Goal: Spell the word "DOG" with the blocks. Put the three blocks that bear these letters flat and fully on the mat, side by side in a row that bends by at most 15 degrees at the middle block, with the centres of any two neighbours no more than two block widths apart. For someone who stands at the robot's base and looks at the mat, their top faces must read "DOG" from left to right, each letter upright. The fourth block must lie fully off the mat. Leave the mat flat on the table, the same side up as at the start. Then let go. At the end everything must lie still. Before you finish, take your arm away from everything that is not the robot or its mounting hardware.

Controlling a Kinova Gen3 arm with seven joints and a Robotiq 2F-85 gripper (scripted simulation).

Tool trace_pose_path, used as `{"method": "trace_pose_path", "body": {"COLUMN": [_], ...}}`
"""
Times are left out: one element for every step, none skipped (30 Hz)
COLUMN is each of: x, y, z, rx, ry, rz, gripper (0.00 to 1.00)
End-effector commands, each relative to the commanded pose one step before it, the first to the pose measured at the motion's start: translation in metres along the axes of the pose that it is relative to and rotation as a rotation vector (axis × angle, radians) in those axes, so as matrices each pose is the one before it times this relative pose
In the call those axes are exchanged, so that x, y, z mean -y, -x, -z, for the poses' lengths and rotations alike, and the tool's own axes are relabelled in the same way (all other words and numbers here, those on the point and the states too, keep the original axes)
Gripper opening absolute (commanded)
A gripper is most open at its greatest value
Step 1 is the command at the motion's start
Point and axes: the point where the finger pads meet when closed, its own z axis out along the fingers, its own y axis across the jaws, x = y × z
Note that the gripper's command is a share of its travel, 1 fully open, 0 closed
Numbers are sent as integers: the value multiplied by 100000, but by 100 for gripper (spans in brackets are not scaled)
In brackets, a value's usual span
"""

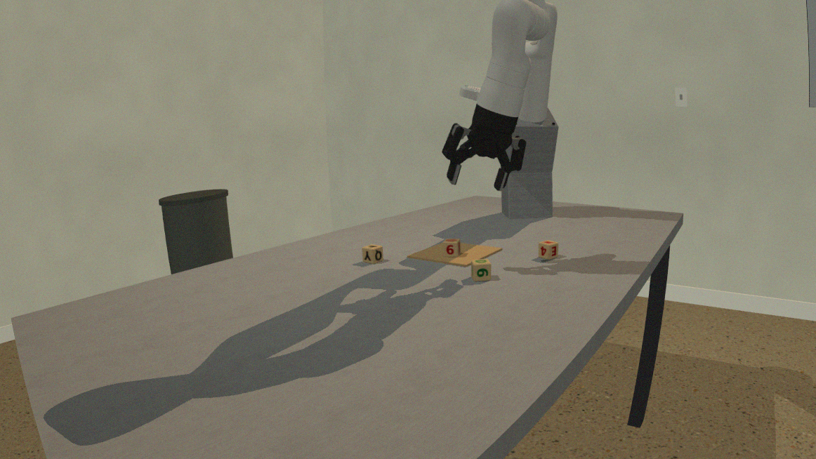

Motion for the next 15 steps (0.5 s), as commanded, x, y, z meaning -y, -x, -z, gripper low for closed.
{"method": "trace_pose_path", "body": {"x": [-817, 0, 0, 0, 0, 0, 0, 0, -597, 0, 0, 0, 0, 0, 0], "y": [458, 0, 0, 0, 0, 0, 0, 0, 355, 0, 0, 0, 0, 0, 0], "z": [-118, 0, 0, 0, 0, 0, 0, 0, -72, 0, 0, 0, 0, 0, 0], "rx": [1778, 0, 0, 0, 0, 0, 0, 0, 1471, 0, 0, 0, 0, 0, 0], "ry": [218, 0, 0, 0, 0, 0, 0, 0, -151, 0, 0, 0, 0, 0, 0], "rz": [2504, 0, 0, 0, 0, 0, 0, 0, 3342, 0, 0, 0, 0, 0, 0], "gripper": [100, 100, 100, 100, 100, 100, 100, 100, 100, 100, 100, 100, 100, 100, 100]}}
